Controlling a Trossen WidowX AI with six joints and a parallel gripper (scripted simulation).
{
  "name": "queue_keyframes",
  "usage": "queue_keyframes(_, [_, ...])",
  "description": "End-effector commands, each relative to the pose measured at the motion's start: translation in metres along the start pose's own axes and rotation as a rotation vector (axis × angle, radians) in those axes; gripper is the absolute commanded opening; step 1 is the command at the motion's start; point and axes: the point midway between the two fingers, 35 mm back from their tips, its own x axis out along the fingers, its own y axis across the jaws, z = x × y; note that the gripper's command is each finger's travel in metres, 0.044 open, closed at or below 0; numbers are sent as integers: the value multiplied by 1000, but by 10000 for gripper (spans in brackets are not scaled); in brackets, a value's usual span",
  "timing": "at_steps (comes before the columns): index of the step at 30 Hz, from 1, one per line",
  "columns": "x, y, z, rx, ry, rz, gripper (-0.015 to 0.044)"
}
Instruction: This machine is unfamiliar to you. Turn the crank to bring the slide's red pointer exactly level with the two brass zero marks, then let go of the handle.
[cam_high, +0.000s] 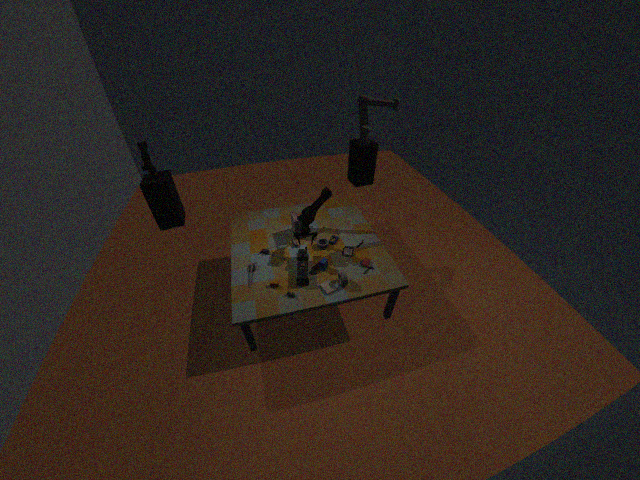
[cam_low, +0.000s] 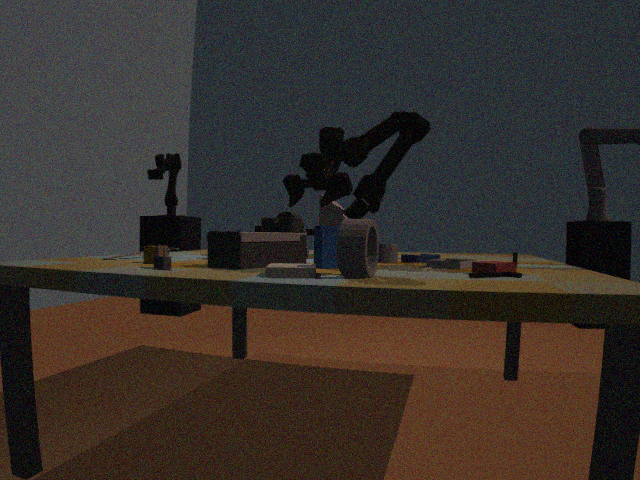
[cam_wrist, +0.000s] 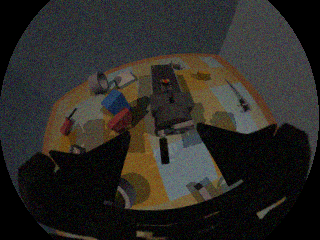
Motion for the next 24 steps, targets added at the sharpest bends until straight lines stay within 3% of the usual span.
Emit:
queue_keyframes(1, [11,0,-18,8,6,-3,440])
queue_keyframes(24, [38,0,-45,8,7,-2,440])
